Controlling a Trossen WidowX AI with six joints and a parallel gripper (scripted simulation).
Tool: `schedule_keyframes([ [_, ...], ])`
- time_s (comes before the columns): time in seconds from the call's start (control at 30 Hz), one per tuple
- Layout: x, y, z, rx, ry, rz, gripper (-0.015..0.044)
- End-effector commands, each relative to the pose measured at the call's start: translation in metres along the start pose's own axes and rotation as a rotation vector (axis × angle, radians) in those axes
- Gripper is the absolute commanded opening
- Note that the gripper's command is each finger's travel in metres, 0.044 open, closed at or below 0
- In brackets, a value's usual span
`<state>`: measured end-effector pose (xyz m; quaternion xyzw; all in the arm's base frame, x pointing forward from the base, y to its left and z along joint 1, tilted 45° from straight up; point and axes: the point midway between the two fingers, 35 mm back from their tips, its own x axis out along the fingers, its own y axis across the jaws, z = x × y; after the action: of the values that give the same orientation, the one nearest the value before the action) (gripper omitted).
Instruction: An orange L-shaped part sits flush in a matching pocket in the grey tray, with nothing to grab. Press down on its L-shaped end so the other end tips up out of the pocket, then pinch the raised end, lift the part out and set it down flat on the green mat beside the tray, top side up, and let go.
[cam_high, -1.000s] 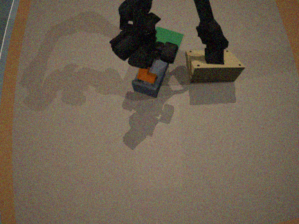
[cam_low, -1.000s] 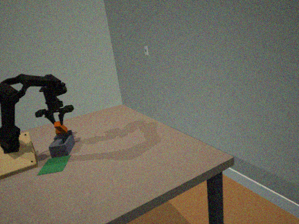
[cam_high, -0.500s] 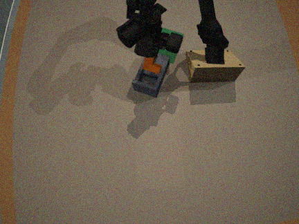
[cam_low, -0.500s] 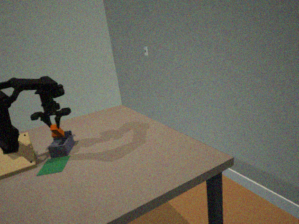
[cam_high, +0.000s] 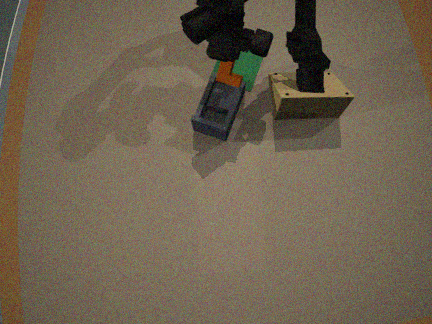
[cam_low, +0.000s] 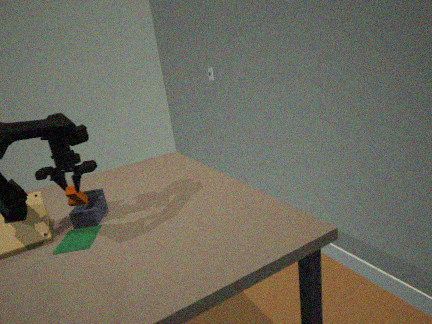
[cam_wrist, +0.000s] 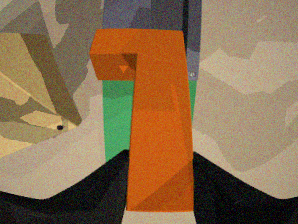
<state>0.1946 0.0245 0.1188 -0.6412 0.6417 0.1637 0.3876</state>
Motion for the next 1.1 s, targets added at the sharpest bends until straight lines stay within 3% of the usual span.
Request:
schedule_keyframes([
  [0.0,-0.001,0.001,-0.017,0.000,-0.002,-0.006,0.0000],
  [0.5,0.000,0.006,-0.070,-0.001,0.000,-0.006,0.0000],
  [1.07,0.017,0.006,-0.071,0.000,-0.001,-0.006,0.0000],
])
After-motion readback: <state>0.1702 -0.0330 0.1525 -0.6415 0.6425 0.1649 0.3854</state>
